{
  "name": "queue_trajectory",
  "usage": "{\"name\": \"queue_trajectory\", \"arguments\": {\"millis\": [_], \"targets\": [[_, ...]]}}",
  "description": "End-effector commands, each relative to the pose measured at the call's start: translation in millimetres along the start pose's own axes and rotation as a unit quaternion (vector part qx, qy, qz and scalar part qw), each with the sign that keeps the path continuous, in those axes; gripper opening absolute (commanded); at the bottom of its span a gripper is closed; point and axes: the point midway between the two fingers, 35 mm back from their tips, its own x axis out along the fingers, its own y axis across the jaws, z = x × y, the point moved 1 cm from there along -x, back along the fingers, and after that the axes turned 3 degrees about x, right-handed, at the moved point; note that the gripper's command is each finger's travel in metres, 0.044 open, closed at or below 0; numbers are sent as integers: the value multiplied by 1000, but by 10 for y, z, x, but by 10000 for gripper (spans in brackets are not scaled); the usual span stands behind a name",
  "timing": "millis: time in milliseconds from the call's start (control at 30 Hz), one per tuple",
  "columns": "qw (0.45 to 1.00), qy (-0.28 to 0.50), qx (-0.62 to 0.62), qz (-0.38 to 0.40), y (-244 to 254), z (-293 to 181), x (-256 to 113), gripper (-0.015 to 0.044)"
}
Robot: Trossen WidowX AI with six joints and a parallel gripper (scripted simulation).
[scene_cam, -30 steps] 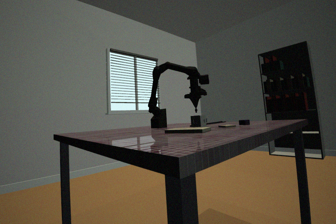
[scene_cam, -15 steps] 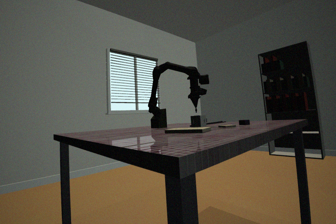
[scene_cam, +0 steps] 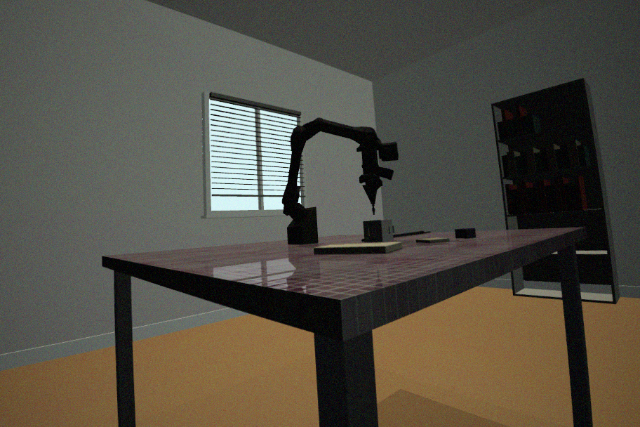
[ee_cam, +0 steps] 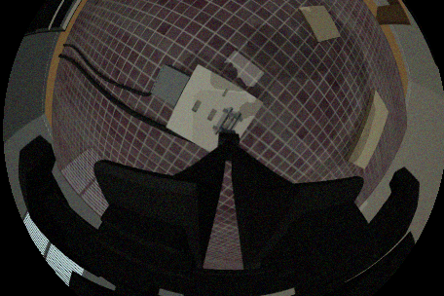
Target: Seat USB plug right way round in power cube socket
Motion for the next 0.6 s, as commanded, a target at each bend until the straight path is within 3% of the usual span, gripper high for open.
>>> {"name": "queue_trajectory", "arguments": {"millis": [0,567], "targets": [[999,0,53,0,0,-1,0,0],[962,0,272,0,0,-1,0,0]]}}
